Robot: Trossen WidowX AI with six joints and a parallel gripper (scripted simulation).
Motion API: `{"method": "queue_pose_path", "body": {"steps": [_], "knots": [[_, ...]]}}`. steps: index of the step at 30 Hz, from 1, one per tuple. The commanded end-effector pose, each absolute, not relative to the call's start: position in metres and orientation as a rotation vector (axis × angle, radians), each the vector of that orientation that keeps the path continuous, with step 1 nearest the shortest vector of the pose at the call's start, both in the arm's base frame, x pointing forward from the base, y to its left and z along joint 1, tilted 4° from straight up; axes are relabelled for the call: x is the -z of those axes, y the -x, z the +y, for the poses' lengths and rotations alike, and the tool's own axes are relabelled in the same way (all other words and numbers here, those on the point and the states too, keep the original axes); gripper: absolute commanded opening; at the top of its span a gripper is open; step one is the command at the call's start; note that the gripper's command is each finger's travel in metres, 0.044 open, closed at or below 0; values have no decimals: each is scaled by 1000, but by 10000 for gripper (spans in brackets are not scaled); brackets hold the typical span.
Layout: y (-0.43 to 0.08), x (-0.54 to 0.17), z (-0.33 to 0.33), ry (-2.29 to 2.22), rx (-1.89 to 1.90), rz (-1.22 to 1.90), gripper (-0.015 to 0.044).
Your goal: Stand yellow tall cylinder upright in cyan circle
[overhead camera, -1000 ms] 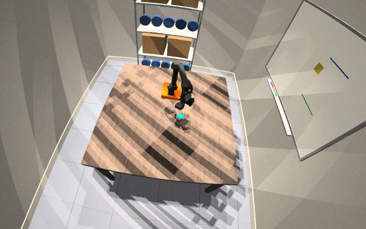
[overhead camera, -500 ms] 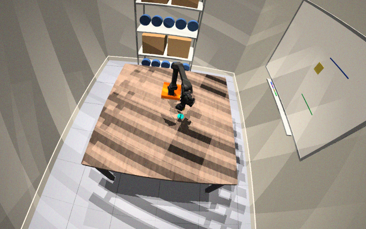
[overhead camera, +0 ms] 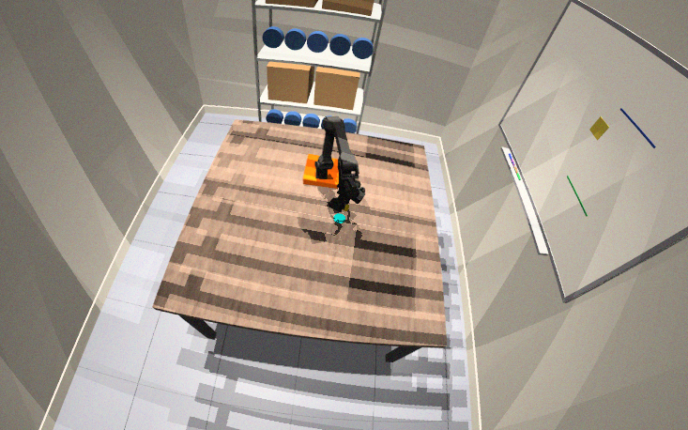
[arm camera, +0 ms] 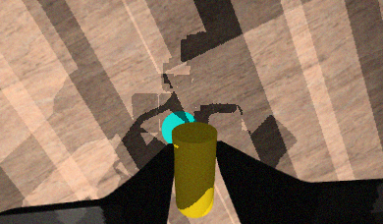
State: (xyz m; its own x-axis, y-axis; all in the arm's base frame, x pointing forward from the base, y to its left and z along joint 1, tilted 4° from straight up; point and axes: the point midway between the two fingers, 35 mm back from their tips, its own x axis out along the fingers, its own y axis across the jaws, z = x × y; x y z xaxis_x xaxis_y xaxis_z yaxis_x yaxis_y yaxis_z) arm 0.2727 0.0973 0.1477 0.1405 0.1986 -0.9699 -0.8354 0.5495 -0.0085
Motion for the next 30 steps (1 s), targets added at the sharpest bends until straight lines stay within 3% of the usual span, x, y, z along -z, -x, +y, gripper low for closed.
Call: {"method": "queue_pose_path", "body": {"steps": [1, 30], "knots": [[-276, -145, 98, 621, -825, 1185, 105], [-299, -133, 102, 445, -813, 1036, 105]]}}
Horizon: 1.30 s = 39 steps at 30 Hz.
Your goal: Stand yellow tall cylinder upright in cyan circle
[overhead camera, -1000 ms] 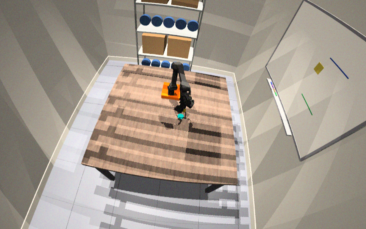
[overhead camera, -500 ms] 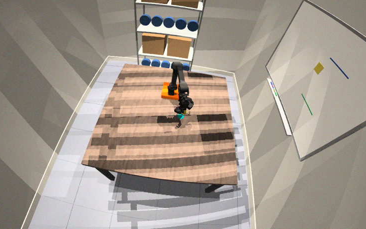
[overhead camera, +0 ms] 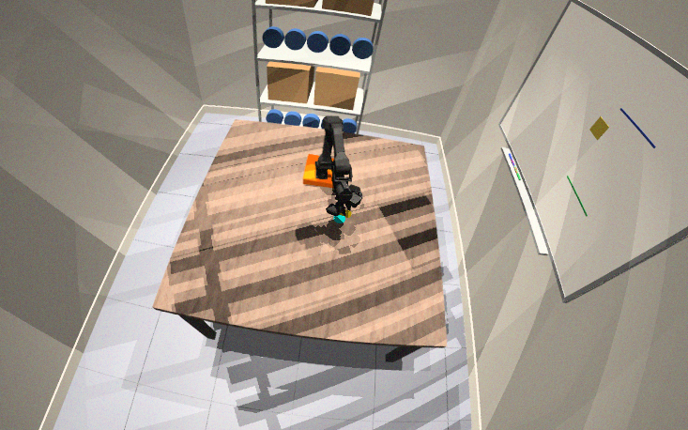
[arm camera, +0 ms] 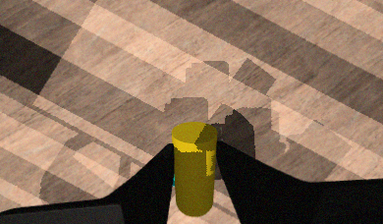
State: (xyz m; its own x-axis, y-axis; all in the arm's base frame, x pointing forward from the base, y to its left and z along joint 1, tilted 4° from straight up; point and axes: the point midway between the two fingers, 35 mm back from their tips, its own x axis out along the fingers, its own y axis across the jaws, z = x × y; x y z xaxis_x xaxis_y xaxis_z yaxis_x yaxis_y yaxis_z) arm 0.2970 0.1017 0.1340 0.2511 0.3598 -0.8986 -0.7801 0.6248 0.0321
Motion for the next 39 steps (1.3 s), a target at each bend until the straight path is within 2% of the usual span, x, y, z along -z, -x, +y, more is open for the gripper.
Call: {"method": "queue_pose_path", "body": {"steps": [1, 39], "knots": [[-299, -133, 102, 439, -812, 1030, 105], [-321, -126, 99, 252, -812, 825, 105]]}}
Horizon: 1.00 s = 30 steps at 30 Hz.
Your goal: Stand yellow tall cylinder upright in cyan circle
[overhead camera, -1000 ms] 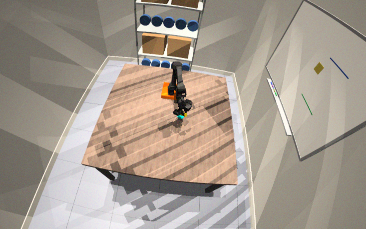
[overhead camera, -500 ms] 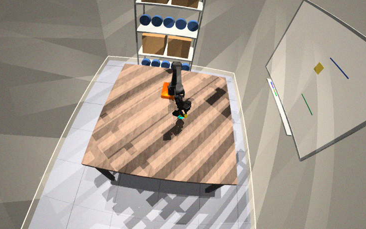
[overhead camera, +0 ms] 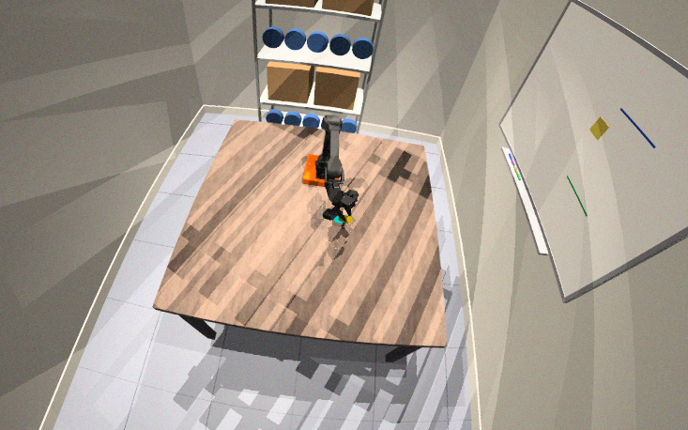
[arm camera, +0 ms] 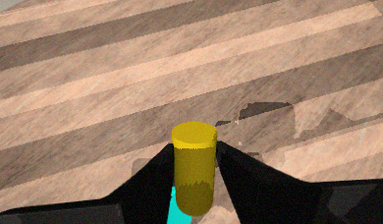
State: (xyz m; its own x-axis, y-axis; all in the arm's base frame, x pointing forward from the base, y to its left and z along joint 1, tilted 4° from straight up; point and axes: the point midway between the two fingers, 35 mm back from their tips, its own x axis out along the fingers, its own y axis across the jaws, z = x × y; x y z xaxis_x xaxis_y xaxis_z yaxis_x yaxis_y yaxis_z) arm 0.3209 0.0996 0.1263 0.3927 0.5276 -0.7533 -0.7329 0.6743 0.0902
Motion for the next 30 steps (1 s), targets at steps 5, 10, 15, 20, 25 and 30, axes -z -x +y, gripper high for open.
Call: {"method": "queue_pose_path", "body": {"steps": [5, 10, 15, 20, 25, 30], "knots": [[-324, -126, 98, 231, -814, 798, 105], [-325, -126, 97, 211, -815, 770, 105], [-327, -126, 96, 191, -817, 743, 105], [-328, -126, 94, 173, -820, 716, 105], [-329, -127, 93, 155, -823, 688, 105], [-330, -127, 92, 138, -826, 661, 105]]}}
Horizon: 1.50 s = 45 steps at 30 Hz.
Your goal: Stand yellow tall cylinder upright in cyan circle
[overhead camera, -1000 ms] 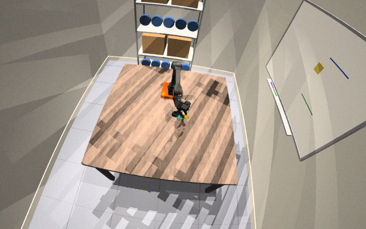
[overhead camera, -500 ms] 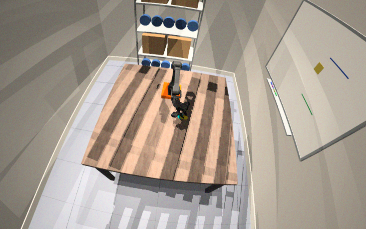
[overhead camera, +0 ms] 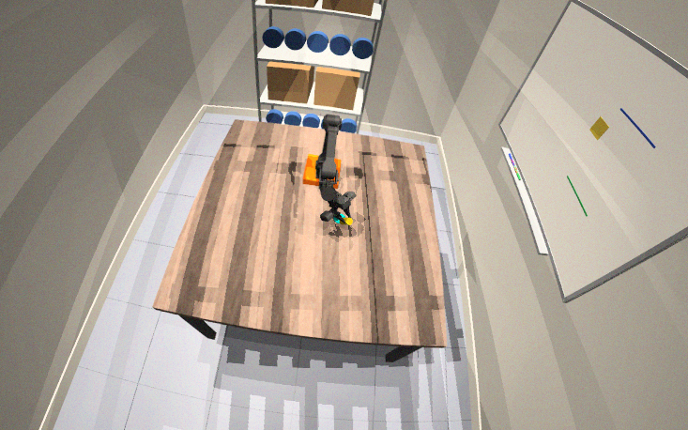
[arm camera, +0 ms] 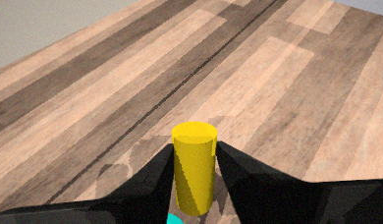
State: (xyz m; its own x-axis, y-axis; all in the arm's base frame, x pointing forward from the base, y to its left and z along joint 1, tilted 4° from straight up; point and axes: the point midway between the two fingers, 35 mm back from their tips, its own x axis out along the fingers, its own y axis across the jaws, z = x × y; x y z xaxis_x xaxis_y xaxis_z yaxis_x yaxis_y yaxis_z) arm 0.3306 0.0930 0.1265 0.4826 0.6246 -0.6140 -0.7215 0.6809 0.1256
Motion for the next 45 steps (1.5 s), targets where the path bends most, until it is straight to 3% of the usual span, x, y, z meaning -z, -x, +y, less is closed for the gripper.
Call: {"method": "queue_pose_path", "body": {"steps": [1, 45], "knots": [[-330, -127, 92, 135, -826, 656, 105], [-325, -134, 78, 26, -870, 424, 105]]}}
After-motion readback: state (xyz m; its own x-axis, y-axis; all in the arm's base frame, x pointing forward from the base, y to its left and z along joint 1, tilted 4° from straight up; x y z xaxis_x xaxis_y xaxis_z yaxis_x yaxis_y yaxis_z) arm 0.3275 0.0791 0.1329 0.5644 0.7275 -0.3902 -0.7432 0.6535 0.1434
